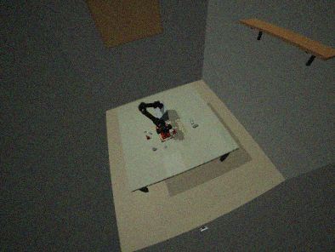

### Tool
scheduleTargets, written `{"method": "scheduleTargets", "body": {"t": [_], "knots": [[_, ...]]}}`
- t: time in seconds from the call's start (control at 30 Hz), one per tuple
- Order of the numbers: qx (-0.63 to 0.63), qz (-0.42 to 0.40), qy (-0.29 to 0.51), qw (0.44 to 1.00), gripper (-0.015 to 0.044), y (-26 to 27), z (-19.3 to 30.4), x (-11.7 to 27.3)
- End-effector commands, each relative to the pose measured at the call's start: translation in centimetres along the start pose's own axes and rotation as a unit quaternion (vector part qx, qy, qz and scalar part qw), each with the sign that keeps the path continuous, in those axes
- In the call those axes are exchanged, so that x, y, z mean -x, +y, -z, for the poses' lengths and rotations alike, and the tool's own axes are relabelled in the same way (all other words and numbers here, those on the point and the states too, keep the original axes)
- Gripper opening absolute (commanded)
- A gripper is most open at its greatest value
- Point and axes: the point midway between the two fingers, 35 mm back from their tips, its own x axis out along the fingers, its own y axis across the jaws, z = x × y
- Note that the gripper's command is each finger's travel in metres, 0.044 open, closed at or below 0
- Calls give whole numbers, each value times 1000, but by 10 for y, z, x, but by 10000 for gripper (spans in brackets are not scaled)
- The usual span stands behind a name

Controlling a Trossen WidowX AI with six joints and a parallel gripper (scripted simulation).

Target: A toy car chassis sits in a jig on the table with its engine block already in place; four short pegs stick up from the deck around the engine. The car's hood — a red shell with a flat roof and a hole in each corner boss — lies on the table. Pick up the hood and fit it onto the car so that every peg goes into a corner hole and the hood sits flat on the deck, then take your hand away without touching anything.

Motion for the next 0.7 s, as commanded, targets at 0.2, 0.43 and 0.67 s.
{"method": "scheduleTargets", "body": {"t": [0.2,0.43,0.67], "knots": [[-1,-3,4,1000,440,0,-3,72],[-1,-3,4,1000,440,0,-3,72],[-1,-3,4,1000,440,0,-3,72]]}}
